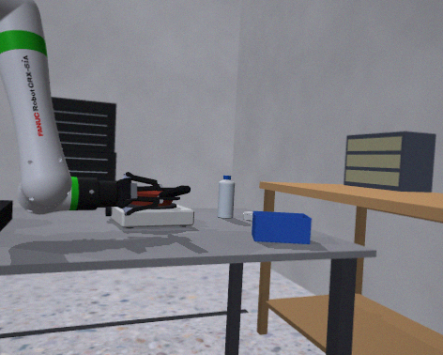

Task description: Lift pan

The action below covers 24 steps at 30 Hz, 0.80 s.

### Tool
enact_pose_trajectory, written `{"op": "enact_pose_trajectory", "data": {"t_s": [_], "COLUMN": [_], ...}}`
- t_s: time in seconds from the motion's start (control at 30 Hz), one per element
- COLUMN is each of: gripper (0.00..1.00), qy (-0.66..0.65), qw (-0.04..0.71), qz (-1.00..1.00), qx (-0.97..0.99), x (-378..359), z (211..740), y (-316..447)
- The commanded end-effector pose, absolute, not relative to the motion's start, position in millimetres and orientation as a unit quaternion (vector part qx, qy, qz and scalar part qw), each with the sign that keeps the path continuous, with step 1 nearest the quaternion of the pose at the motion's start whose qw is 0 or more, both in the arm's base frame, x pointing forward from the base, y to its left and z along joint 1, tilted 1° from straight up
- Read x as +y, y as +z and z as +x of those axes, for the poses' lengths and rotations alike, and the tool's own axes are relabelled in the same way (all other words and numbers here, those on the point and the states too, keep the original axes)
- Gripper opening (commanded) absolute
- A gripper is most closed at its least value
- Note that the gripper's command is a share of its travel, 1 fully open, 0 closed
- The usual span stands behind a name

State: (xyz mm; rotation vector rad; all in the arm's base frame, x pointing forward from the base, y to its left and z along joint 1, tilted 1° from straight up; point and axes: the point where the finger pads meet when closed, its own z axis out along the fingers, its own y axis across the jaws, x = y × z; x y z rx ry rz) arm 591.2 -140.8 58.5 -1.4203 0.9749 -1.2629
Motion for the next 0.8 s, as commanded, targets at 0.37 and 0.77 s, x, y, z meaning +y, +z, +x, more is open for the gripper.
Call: {"op": "enact_pose_trajectory", "data": {"t_s": [0.37,0.77], "gripper": [0.1,0.1], "qy": [-0.518,-0.518], "qw": [0.482,0.482], "qz": [-0.583,-0.583], "qx": [0.4,0.4], "x": [-141.0,-140.9], "z": [591.4,591.3], "y": [59.2,61.8]}}
